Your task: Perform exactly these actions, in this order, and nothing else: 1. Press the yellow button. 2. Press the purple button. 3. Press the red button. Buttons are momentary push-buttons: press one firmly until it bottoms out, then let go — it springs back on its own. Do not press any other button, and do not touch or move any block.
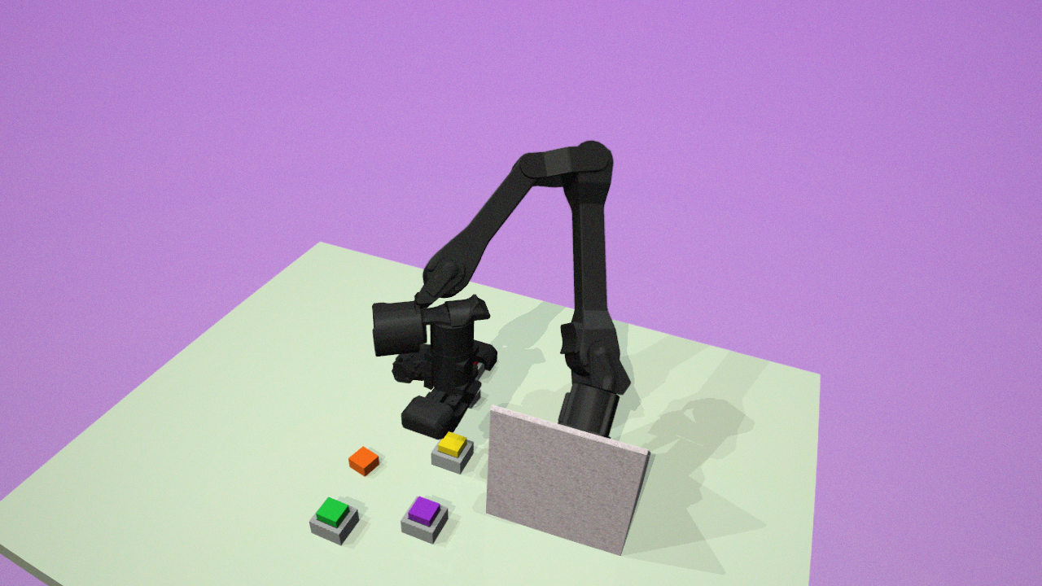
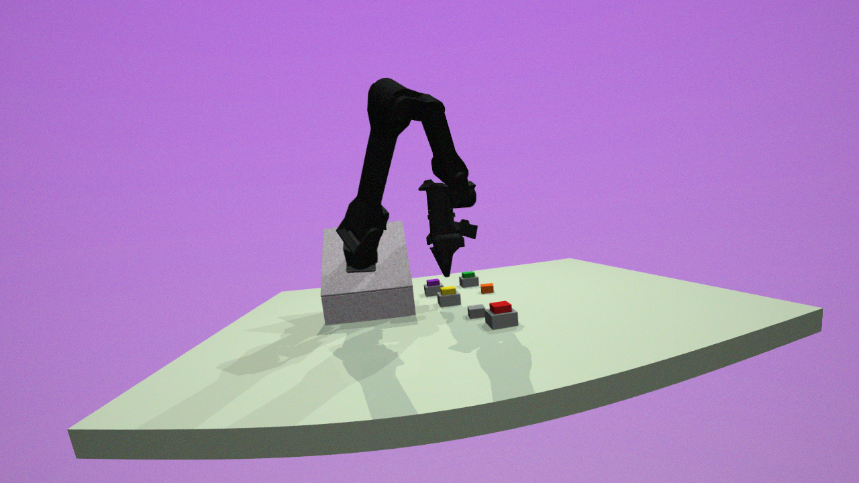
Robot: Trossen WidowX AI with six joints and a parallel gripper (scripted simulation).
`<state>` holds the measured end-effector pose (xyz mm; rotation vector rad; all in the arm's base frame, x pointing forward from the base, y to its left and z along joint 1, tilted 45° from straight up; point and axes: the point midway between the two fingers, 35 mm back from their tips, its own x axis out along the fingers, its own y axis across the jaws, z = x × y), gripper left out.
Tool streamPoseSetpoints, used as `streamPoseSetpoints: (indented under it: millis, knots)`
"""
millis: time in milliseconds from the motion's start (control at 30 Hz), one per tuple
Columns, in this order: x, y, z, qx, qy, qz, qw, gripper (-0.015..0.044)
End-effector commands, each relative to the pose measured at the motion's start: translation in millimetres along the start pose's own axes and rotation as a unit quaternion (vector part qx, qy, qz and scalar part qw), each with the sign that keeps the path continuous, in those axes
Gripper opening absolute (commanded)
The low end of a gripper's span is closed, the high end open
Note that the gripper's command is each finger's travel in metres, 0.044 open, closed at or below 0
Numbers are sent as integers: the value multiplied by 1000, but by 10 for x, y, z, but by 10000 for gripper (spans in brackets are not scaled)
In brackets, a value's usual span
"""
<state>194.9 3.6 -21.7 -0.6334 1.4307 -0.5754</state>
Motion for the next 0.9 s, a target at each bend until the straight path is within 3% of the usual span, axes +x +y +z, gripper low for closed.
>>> streamPoseSetpoints:
  millis: [0, 867]
  knots:
    - [10, -4, -6, -2, 0, -2, 1000, 20]
    - [353, -10, -8, -2, 0, -3, 1000, 20]
